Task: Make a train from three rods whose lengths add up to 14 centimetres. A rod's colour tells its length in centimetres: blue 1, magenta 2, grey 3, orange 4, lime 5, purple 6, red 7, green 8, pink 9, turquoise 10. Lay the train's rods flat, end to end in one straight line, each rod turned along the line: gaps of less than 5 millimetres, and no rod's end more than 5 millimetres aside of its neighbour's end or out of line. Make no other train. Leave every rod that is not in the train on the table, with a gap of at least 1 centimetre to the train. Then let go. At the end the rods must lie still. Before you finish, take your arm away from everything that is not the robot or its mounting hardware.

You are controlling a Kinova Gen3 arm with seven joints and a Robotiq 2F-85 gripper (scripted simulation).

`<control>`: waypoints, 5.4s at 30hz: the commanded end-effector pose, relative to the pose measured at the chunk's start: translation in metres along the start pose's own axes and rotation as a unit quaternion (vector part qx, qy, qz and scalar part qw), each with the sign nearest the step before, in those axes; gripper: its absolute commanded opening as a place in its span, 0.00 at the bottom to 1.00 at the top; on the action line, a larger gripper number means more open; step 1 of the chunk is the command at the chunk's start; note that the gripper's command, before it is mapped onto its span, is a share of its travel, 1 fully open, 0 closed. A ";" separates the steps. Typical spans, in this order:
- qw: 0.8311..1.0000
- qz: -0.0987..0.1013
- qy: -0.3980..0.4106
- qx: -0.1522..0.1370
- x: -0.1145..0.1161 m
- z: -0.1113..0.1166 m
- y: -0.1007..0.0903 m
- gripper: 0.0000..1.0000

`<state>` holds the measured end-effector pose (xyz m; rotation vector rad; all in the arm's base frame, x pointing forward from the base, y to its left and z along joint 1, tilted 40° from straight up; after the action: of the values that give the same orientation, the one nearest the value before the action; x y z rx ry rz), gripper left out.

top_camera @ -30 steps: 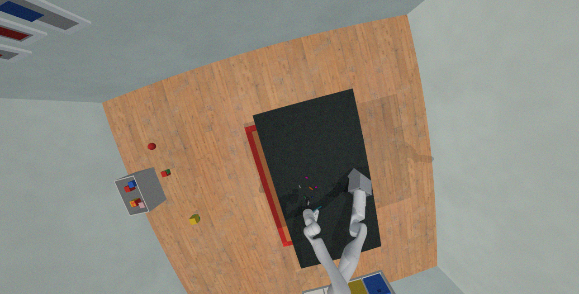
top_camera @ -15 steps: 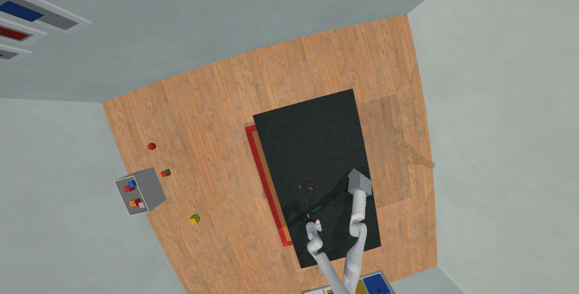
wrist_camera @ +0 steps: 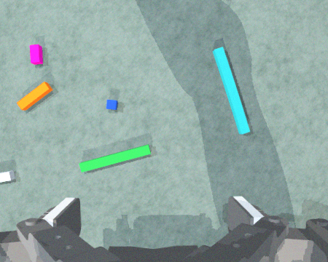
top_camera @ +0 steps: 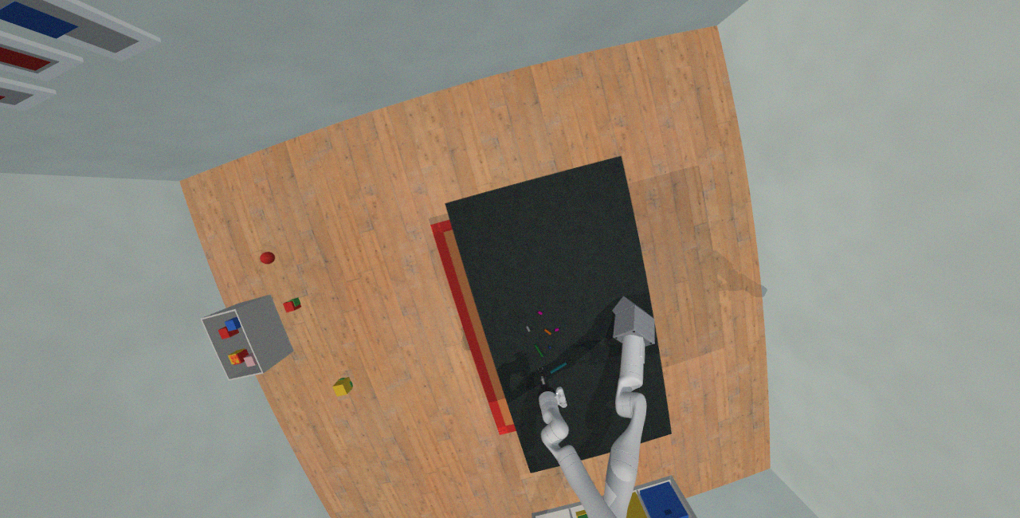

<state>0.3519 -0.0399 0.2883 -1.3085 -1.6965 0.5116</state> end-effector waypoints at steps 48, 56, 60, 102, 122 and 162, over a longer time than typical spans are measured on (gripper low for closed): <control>1.000 0.000 0.000 0.000 0.000 0.000 0.000 1.00; 1.000 0.000 0.000 0.000 0.000 0.000 0.000 1.00; 1.000 0.000 0.000 0.000 0.000 0.000 0.000 1.00; 0.879 -0.049 0.473 -0.019 -0.017 0.021 0.039 1.00; 0.673 -0.001 0.740 -0.001 -0.047 0.071 0.070 1.00; 0.670 0.000 0.743 0.000 -0.047 0.072 0.070 0.24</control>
<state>0.3310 -0.0438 0.1795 -1.0856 -0.2648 -0.5436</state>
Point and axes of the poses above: the point where the finger pads meet when closed, its own y axis out along the fingers, its own x axis across the jaws, z = x × y, the point moved 7 cm from there along -y, back along the fingers, and after that the axes turned 1 degree about -y, right-handed, at the moved point
